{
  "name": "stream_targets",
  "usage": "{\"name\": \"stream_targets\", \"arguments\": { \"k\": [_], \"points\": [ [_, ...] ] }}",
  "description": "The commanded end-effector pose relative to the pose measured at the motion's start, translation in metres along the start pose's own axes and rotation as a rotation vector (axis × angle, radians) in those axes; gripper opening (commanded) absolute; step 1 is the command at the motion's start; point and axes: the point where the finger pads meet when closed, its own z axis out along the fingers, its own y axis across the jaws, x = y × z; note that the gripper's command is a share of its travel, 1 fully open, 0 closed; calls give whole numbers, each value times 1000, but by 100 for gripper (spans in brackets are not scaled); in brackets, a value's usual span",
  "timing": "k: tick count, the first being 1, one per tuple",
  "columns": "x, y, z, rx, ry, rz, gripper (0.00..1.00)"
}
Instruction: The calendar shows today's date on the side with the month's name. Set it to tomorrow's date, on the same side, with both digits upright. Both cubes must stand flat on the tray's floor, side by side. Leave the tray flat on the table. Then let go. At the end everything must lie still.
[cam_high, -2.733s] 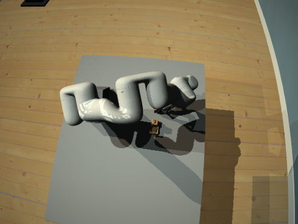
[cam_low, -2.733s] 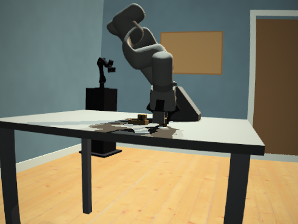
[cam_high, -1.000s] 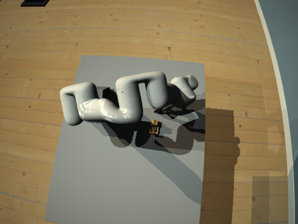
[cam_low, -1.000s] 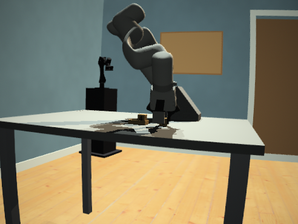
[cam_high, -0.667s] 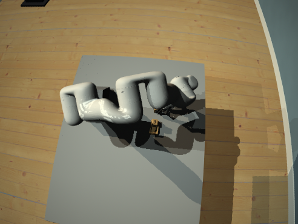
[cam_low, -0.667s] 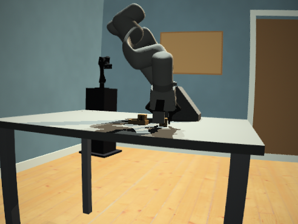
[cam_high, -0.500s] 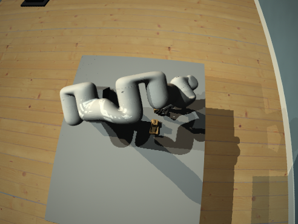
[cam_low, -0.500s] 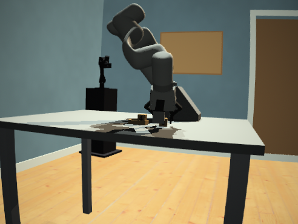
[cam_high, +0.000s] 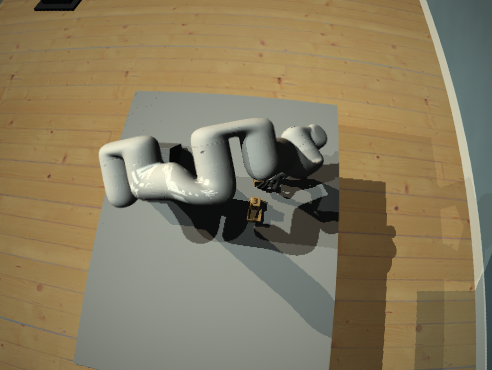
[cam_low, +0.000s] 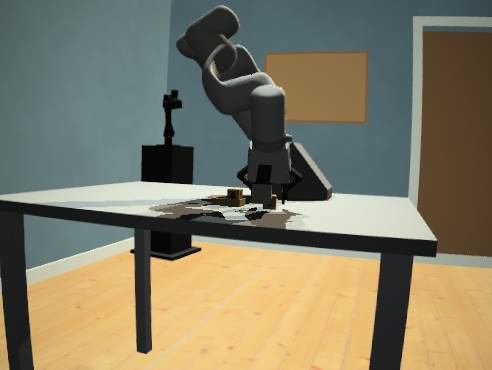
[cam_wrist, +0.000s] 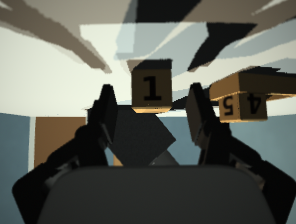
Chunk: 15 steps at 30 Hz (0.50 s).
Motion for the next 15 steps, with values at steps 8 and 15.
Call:
{"name": "stream_targets", "arguments": {
  "k": [8,15],
  "points": [
    [-2,0,-6,1,4,1,71],
    [-13,0,-20,1,4,1,71]
  ]
}}
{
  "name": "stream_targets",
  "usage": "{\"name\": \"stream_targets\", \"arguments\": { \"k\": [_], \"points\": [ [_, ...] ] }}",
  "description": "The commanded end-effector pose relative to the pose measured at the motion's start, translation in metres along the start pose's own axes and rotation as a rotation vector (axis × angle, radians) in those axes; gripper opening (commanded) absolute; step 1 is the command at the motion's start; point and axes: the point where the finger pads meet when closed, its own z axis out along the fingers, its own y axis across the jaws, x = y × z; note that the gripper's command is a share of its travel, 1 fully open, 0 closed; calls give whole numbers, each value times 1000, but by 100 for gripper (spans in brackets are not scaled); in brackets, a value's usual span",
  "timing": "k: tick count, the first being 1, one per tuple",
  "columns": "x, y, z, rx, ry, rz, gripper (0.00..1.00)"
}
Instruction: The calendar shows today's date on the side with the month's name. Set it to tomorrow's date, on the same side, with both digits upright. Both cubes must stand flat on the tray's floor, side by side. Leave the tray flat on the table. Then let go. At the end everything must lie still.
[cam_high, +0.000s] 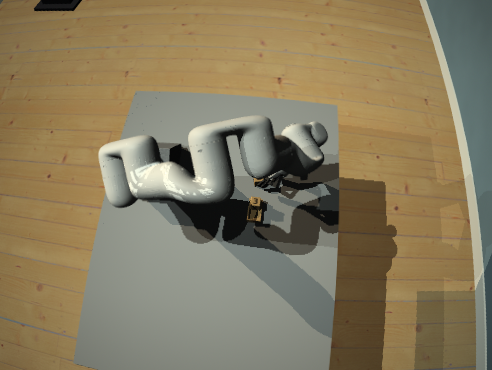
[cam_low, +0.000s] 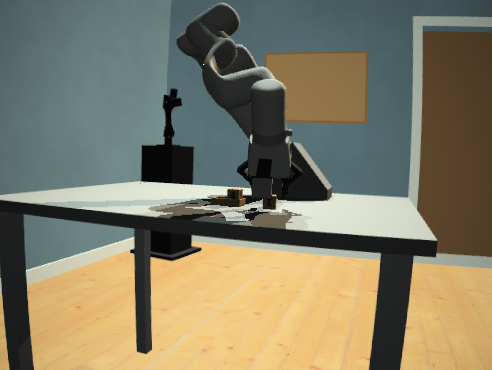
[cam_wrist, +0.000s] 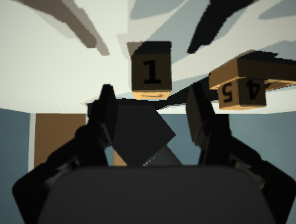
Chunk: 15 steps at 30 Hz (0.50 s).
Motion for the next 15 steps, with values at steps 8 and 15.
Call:
{"name": "stream_targets", "arguments": {
  "k": [8,15],
  "points": [
    [-17,0,-27,1,4,1,71],
    [-29,0,-43,1,4,1,71]
  ]
}}
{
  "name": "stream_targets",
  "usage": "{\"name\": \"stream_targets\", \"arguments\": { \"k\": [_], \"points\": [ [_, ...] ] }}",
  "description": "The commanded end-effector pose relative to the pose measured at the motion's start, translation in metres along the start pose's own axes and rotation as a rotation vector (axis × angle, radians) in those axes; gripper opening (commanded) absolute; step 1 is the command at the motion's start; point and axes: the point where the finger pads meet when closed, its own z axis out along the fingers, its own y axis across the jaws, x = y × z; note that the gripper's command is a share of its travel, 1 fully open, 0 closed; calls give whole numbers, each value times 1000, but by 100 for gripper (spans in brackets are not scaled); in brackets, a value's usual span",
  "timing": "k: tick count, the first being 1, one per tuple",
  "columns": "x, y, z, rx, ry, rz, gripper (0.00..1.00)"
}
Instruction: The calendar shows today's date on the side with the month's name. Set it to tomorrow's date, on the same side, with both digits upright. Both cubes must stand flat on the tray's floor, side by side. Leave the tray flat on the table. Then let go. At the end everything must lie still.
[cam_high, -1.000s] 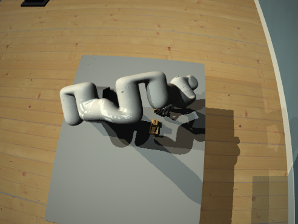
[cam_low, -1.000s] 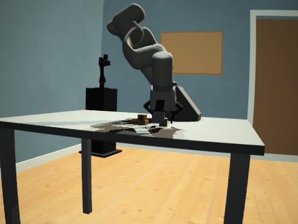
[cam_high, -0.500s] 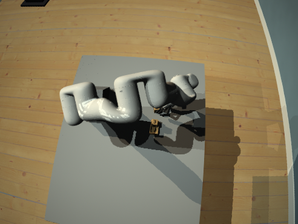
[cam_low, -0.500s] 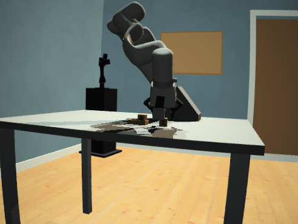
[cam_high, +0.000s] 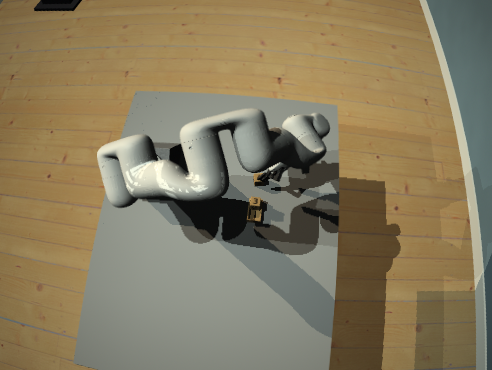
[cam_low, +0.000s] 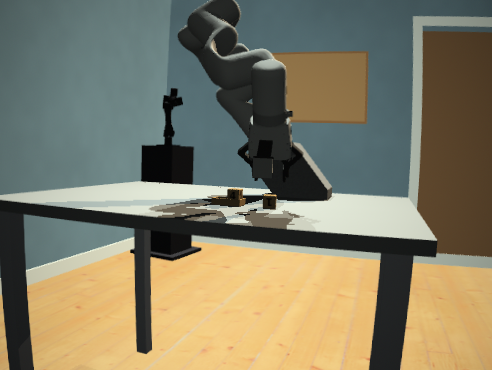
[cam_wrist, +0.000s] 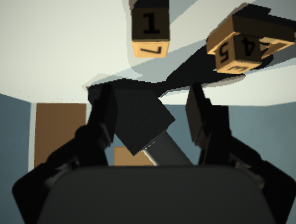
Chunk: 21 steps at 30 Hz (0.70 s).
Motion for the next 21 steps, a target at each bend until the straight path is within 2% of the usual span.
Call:
{"name": "stream_targets", "arguments": {
  "k": [1,12,15,19,21],
  "points": [
    [-6,0,-10,1,3,1,71],
    [-8,0,-13,0,8,1,71],
    [-7,2,-12,-5,61,7,71],
    [-7,3,-12,-9,200,11,71],
    [-7,3,-12,-9,200,11,71]
  ]
}}
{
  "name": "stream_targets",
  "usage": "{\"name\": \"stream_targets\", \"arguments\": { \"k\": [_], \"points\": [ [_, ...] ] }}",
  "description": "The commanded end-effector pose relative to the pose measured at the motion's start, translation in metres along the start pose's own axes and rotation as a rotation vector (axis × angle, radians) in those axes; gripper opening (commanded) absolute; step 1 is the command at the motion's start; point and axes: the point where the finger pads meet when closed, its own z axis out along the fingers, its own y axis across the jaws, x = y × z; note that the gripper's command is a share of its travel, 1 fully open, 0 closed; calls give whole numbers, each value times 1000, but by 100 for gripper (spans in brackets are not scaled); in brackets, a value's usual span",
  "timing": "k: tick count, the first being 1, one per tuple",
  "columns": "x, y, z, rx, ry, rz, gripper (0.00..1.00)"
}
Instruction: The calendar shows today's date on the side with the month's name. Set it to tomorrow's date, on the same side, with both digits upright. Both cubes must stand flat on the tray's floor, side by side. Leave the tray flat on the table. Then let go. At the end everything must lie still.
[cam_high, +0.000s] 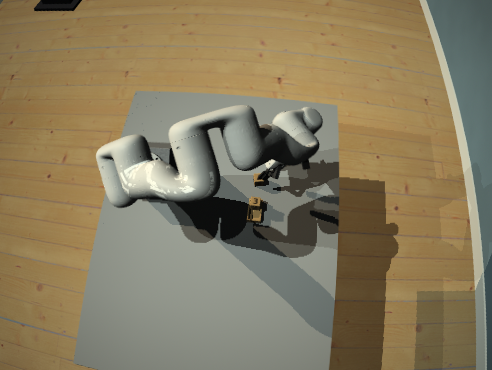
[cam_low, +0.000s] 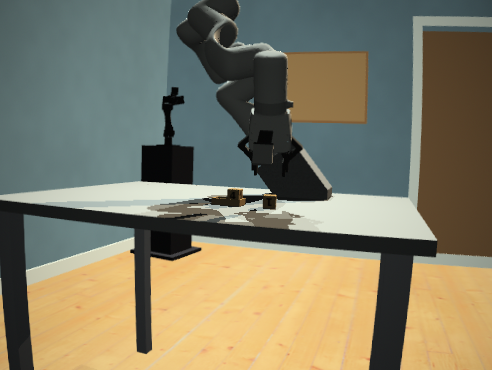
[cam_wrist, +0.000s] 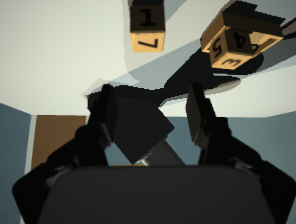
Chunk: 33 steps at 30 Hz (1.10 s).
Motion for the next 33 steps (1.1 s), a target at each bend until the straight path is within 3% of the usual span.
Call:
{"name": "stream_targets", "arguments": {
  "k": [1,4,10,15,17,21,25,26,33],
  "points": [
    [0,0,-2,4,116,5,71],
    [-3,-1,-2,11,185,-1,71],
    [-5,-1,-2,9,207,1,71],
    [-3,3,-1,-5,354,13,71],
    [-3,3,-1,-5,354,13,71],
    [-7,0,-1,8,475,3,71],
    [-12,-2,0,12,496,0,71],
    [-12,-2,0,12,496,0,100],
    [-12,-2,0,12,496,0,100]
  ]
}}
